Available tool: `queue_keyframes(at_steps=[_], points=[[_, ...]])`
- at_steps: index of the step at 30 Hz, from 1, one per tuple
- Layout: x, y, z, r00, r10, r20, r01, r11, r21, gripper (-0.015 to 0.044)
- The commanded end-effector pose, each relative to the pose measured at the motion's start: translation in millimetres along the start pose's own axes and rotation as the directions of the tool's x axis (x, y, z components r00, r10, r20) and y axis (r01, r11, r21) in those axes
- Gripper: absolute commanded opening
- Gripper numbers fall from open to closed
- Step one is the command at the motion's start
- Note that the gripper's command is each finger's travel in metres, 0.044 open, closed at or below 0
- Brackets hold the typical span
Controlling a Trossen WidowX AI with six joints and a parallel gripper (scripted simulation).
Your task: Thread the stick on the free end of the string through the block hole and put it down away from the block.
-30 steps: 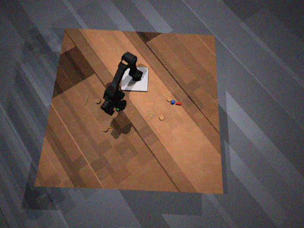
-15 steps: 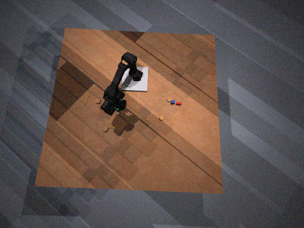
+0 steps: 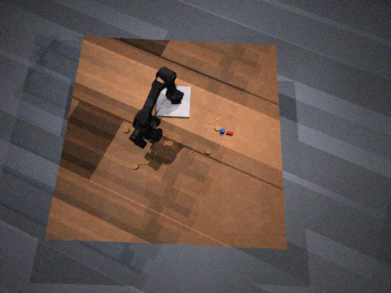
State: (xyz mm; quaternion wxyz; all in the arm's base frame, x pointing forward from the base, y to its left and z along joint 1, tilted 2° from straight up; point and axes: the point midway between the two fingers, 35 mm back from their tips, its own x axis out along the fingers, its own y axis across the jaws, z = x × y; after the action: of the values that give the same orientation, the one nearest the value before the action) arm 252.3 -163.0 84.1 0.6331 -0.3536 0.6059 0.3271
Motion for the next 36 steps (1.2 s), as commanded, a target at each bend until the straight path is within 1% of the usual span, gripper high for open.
queue_keyframes(at_steps=[1, 10, 19, 20, 21, 30, 31, 36], points=[[0.0, 0.0, 0.0, 1.0, 0.0, 0.0, 0.0, 1.0, 0.0, 0.0], [0.0, 0.0, 0.0, 1.0, 0.0, 0.0, 0.0, 1.0, 0.0, 0.0], [0.0, 0.0, 0.0, 1.0, 0.0, 0.0, 0.0, 1.0, 0.0, 0.0236], [0.0, 0.0, 0.0, 1.0, 0.0, 0.0, 0.0, 1.0, 0.0, 0.0244], [0.0, 0.0, 0.0, 1.0, 0.0, 0.0, 0.0, 1.0, 0.0, 0.0244], [0.0, 0.0, 0.0, 1.0, 0.0, 0.0, 0.0, 1.0, 0.0, 0.0007], [0.0, 0.0, 0.0, 1.0, 0.0, 0.0, 0.0, 1.0, 0.0, 0.0], [0.0, 0.0, 0.0, 1.0, 0.0, 0.0, 0.0, 1.0, 0.0, 0.0]])
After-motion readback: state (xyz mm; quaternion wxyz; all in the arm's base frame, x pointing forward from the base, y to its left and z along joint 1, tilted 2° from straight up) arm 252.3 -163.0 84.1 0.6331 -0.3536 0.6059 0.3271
